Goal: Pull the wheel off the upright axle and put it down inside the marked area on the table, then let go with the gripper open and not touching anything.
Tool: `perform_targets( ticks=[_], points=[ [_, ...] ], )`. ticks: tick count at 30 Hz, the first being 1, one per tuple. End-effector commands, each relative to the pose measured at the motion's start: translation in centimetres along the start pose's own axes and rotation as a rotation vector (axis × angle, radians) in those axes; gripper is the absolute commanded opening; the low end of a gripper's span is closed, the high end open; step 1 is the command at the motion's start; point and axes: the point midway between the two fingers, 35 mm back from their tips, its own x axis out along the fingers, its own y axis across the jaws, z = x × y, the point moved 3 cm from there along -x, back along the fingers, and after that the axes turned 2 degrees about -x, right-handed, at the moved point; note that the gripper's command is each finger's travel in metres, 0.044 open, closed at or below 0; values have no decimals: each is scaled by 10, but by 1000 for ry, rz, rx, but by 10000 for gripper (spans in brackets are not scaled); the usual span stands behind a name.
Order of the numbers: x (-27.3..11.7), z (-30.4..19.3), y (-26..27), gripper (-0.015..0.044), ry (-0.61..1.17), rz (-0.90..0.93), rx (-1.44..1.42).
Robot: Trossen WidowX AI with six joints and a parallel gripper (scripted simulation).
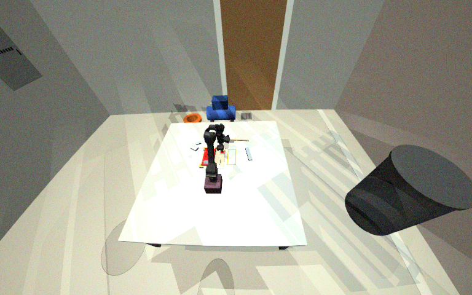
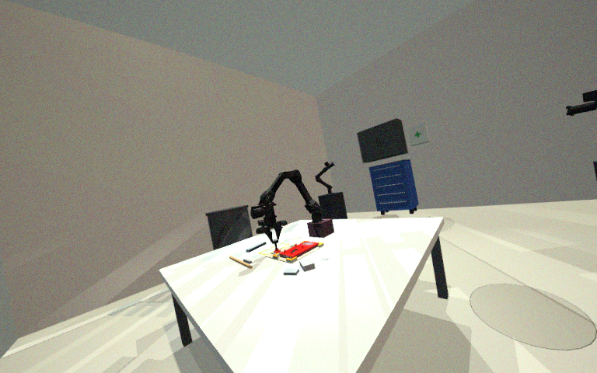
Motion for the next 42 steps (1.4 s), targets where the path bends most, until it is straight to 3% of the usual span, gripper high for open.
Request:
perform_targets(
  ticks=[1, 11, 16, 35, 42],
  points=[
    [-4, 0, 0, 0, -3, 7, -3],
    [-37, -1, -3, 0, -3, 7, -3],
    [-29, 3, -4, 0, 0, -2, 0],
    [-38, 91, -53, 0, -11, 2, -3],
    [-32, 94, -55, 0, -12, 2, -3]
  ],
)
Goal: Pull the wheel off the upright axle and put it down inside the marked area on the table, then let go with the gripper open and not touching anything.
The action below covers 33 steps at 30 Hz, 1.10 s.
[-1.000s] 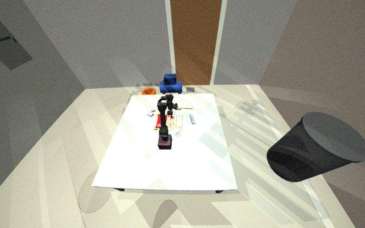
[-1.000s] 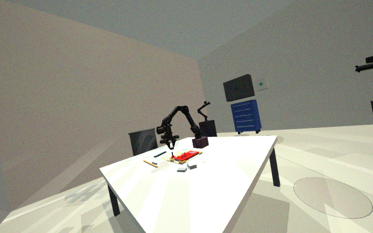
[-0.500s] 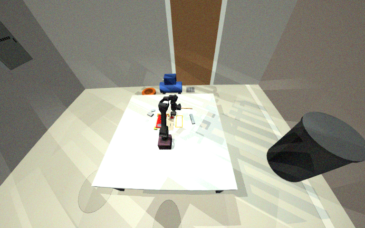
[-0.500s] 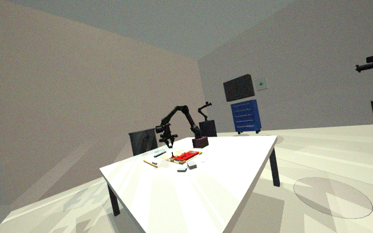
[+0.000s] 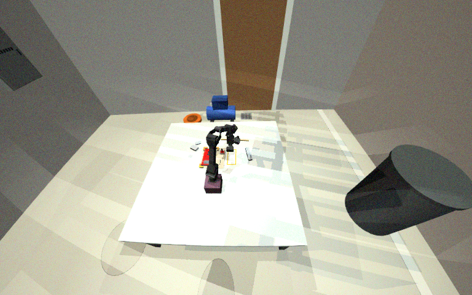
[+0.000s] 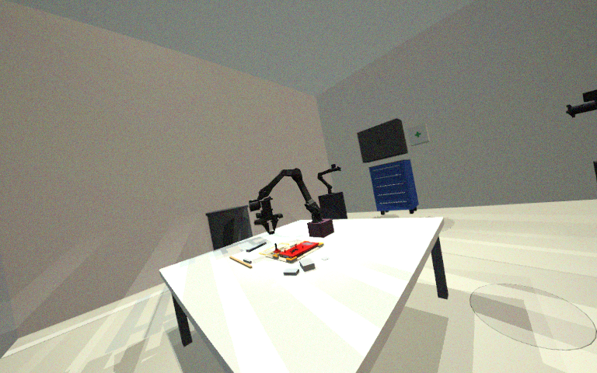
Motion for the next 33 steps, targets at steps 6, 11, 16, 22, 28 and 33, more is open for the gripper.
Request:
perform_targets(
  ticks=[6, 11, 16, 22, 28, 33],
  points=[
    [17, 2, -1, 0, -6, 7, -5],
    [37, 3, 1, 0, -6, 7, -5],
    [71, 3, 1, 0, -6, 7, -5],
    [101, 2, -1, 0, -6, 7, -5],
    [97, 1, -2, 26, -2, 4, -3],
    [97, 1, -2, 157, -2, 4, -3]
  ],
)
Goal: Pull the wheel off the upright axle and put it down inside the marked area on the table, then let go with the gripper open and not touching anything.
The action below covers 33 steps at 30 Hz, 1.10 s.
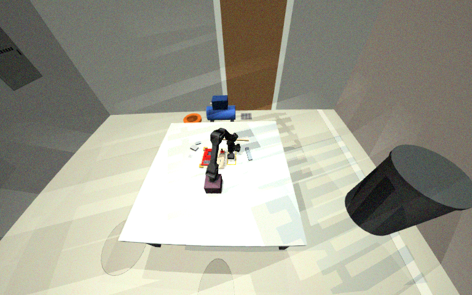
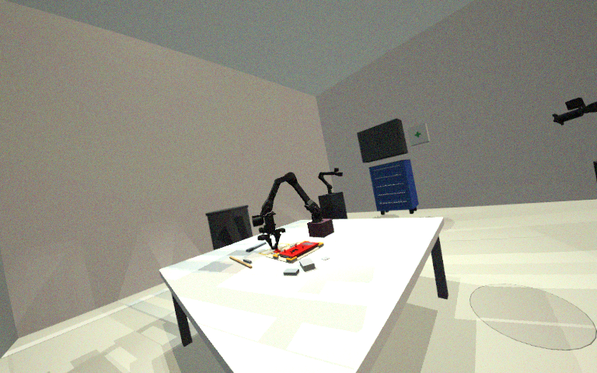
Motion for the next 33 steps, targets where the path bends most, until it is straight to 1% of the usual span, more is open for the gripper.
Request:
perform_targets(
  ticks=[1, 5, 6, 12, 16, 17, 21, 22, 27, 33],
  points=[
    [0, 0, 0, 184, 1, -2, 0],
    [-3, 0, 0, 289, 1, -2, 0],
    [-8, 0, 0, 300, 1, -2, 0],
    [-58, 0, 0, 300, -3, 1, -3],
    [-60, 0, 0, 300, -3, 1, -3],
    [-53, 0, 1, 326, -2, 5, -1],
    [-75, -12, -25, 431, -2, 1, -2],
    [-81, -16, -33, 440, -1, 0, -2],
    [-103, -36, -74, 440, 0, -5, -3],
    [-105, -38, -79, 440, 0, -6, -3]
  ],
)
